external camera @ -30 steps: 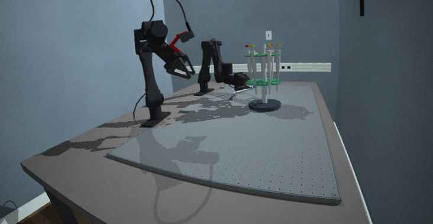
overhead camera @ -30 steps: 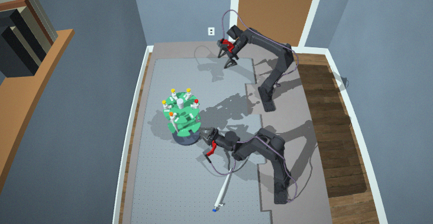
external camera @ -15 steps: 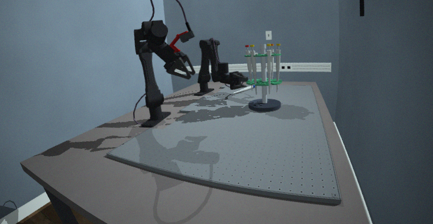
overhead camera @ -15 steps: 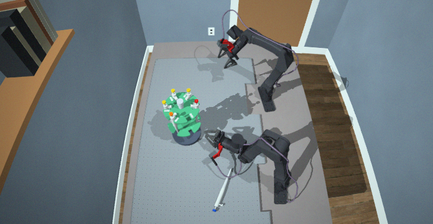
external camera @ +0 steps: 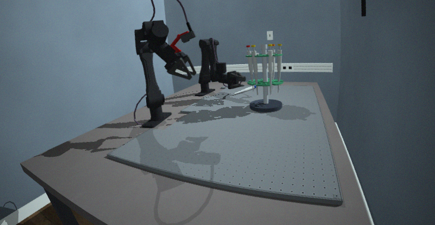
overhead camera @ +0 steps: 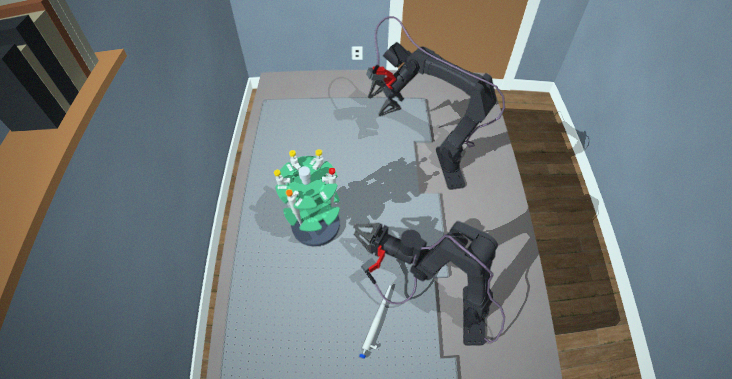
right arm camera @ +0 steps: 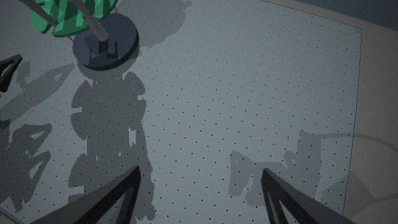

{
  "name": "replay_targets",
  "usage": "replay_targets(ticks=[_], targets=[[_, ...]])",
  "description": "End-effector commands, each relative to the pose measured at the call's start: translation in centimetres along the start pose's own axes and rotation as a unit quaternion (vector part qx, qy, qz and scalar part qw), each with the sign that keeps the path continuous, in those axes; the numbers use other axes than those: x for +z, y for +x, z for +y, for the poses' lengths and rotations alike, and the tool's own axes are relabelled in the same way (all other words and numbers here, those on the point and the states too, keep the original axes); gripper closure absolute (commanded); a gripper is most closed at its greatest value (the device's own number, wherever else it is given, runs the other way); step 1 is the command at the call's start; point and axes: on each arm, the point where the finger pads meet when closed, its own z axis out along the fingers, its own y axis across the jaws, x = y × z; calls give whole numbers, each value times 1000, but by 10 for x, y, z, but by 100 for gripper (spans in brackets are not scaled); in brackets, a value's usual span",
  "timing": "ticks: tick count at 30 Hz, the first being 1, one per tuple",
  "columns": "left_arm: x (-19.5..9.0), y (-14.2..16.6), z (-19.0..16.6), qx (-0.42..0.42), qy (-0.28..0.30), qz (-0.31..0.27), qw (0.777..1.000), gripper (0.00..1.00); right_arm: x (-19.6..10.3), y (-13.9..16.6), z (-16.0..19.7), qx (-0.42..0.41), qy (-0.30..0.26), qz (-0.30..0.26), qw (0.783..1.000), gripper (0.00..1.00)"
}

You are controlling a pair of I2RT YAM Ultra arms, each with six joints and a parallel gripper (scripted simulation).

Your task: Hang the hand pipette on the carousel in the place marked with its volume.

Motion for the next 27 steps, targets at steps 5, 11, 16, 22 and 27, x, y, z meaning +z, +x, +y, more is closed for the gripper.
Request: replay_targets(ticks=[5, 11, 16, 22, 27], targets=[[-19, -19, -17, 49, -11, 15, 999, 0, -6, -11, -4, -11, 8, -19, 1000, 0], [-38, -51, -45, 144, -36, 44, 988, 0, -6, -11, -4, -11, 8, -19, 1000, 0], [-53, -67, -51, 192, -60, 59, 978, 0, -6, -11, -4, -11, 8, -19, 1000, 0], [-82, -100, -62, 271, -87, 74, 956, 0, -6, -11, -4, -11, 8, -19, 1000, 0], [-106, -126, -71, 331, -107, 79, 934, 0, -6, -11, -4, -11, 8, -19, 1000, 0]])
